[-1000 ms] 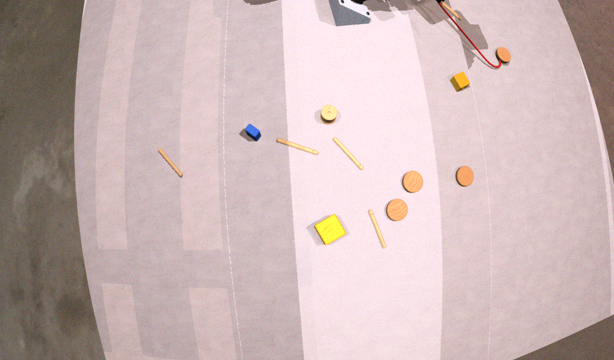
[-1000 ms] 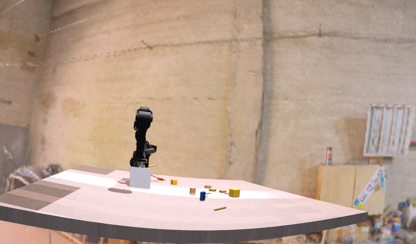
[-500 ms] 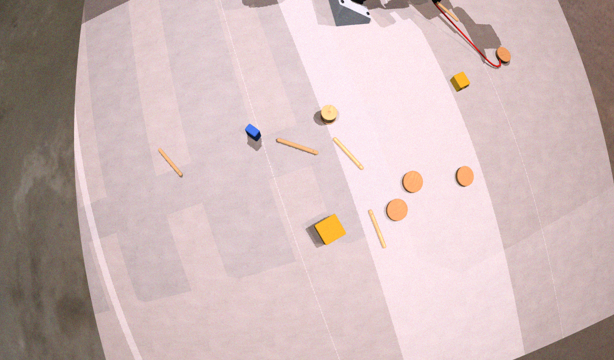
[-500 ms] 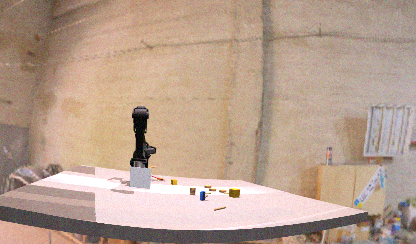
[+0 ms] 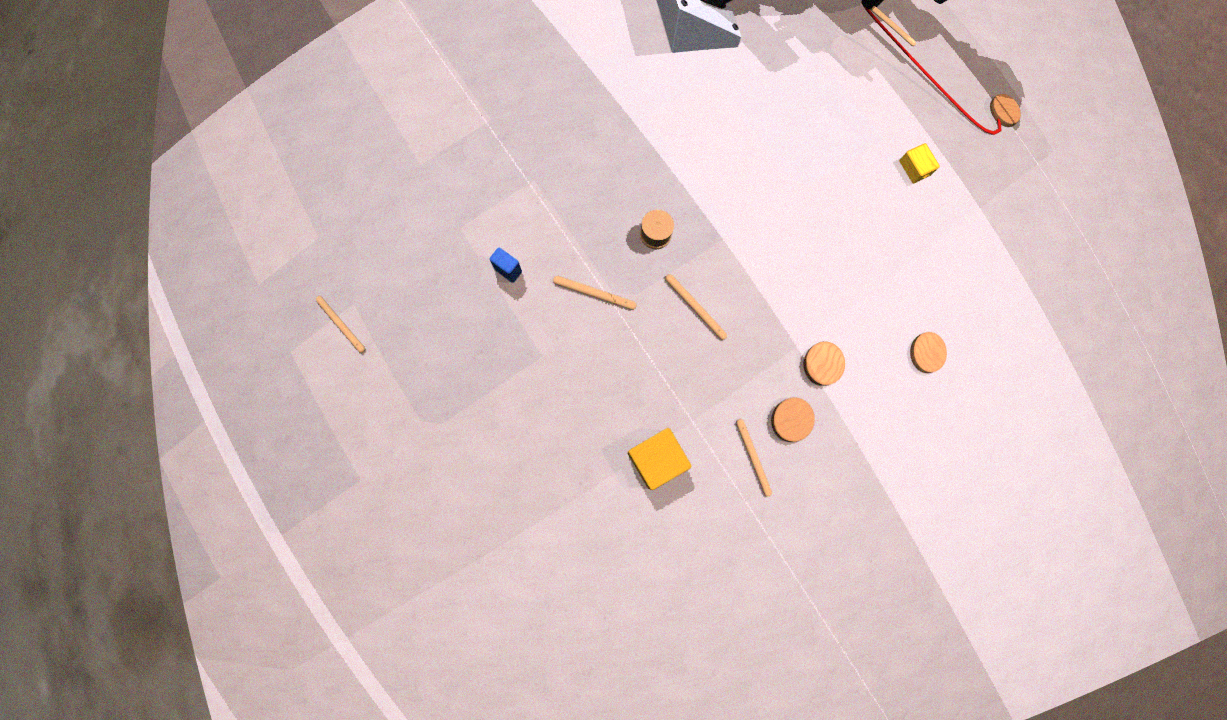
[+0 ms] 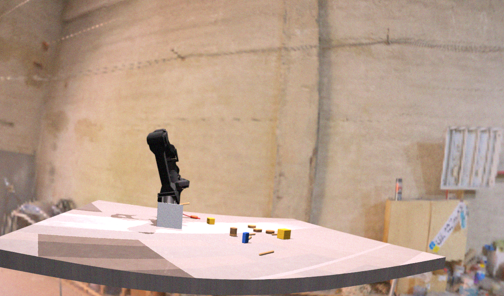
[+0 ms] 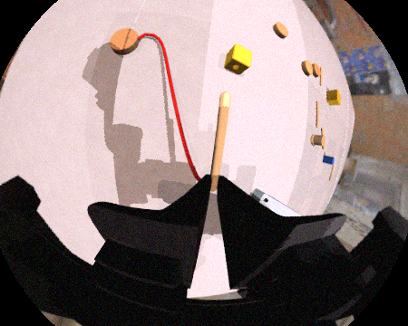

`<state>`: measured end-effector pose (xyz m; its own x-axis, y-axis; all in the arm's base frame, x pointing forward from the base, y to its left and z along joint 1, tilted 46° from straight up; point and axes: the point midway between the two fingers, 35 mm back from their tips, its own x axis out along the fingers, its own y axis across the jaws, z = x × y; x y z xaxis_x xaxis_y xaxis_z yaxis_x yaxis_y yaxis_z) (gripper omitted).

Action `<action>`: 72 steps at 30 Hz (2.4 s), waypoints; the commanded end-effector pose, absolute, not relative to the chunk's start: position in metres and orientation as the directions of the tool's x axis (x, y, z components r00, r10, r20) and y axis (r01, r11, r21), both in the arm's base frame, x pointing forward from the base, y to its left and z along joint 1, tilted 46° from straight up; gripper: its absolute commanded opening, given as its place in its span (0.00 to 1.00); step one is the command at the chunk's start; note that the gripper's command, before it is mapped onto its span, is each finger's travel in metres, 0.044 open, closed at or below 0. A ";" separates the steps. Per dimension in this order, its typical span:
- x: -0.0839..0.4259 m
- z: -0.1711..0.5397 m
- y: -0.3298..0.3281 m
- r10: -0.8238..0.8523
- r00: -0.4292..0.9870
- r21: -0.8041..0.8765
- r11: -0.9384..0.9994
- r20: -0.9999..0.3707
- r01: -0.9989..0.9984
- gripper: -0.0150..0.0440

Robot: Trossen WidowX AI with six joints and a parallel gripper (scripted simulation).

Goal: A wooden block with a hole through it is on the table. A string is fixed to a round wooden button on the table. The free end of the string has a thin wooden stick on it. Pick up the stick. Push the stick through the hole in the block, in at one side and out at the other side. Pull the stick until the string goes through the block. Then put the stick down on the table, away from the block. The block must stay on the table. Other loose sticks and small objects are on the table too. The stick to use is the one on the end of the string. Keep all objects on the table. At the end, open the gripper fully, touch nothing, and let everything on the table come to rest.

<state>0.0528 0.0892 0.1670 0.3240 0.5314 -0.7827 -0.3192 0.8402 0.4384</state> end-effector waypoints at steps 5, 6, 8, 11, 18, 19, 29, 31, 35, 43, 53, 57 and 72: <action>0.053 0.164 0.091 0.511 0.300 0.417 0.848 -0.805 -0.326 0.25; 0.053 0.163 0.091 0.509 0.296 0.415 0.849 -0.809 -0.326 0.25; 0.053 0.162 0.092 0.503 0.289 0.410 0.852 -0.815 -0.326 0.25; 0.054 0.161 0.093 0.496 0.279 0.405 0.855 -0.823 -0.325 0.25; 0.053 0.158 0.093 0.483 0.248 0.399 0.858 -0.840 -0.323 0.25; 0.053 0.157 0.093 0.482 0.244 0.399 0.859 -0.842 -0.322 0.25; 0.054 0.153 0.094 0.475 0.201 0.404 0.860 -0.857 -0.312 0.25; 0.054 0.153 0.094 0.475 0.192 0.406 0.859 -0.859 -0.311 0.25; 0.054 0.152 0.095 0.478 0.174 0.412 0.857 -0.861 -0.311 0.25; 0.054 0.150 0.096 0.489 0.138 0.433 0.849 -0.861 -0.302 0.25; 0.054 0.149 0.099 0.517 0.095 0.473 0.831 -0.851 -0.292 0.25; 0.055 0.150 0.100 0.532 0.081 0.492 0.822 -0.843 -0.287 0.25; 0.059 0.153 0.105 0.603 0.049 0.572 0.777 -0.796 -0.263 0.25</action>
